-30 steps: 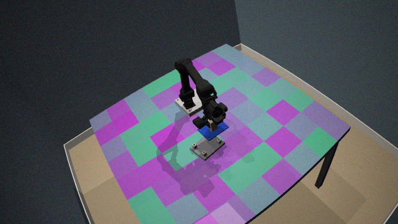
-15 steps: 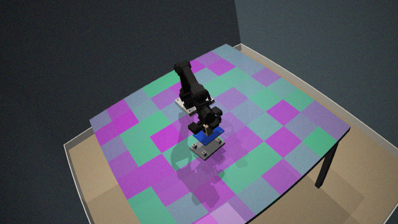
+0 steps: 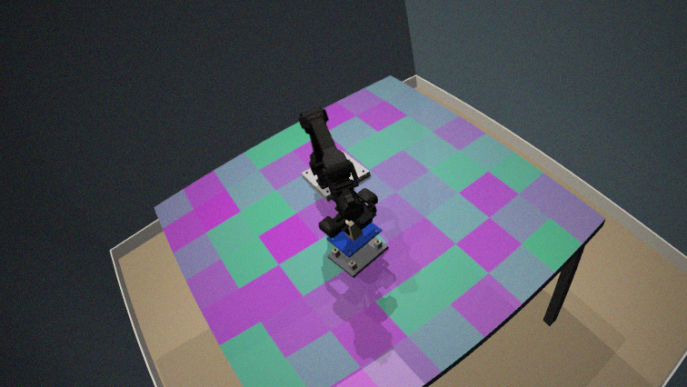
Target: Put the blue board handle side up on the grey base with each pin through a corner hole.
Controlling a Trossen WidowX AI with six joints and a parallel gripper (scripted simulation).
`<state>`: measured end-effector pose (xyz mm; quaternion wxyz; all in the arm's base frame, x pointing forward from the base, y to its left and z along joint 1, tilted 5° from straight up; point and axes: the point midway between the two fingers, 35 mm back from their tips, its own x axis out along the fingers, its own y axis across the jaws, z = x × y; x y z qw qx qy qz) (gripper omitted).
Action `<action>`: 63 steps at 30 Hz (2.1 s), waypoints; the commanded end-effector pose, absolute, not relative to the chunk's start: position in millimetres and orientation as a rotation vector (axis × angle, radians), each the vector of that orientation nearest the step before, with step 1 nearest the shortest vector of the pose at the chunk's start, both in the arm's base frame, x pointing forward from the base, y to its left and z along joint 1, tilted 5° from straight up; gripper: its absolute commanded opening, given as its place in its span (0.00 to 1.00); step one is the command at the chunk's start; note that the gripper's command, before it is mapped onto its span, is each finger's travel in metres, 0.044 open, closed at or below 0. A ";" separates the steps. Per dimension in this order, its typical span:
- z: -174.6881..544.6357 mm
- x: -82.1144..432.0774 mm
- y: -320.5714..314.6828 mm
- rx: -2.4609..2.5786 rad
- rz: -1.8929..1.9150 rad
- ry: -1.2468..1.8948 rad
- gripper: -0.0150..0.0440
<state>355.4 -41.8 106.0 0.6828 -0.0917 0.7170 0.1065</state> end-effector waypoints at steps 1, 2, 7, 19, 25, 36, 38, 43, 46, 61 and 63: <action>105.9 354.8 -40.4 -0.203 0.237 1.609 0.25; 105.9 354.8 -40.4 -0.203 0.237 1.609 0.25; 105.9 354.8 -40.4 -0.203 0.237 1.609 0.25; 94.6 356.6 -45.2 -0.216 0.249 1.608 0.25; 87.2 355.8 -45.9 -0.221 0.255 1.607 0.25; 74.0 355.1 -45.0 -0.218 0.252 1.607 0.25; 74.4 355.4 -45.0 -0.217 0.251 1.606 0.25; 77.6 356.4 -45.2 -0.217 0.250 1.604 0.25; 77.6 356.4 -45.2 -0.217 0.250 1.604 0.25; 71.7 355.6 -44.9 -0.209 0.241 1.605 0.25; 71.2 354.9 -44.8 -0.209 0.242 1.605 0.25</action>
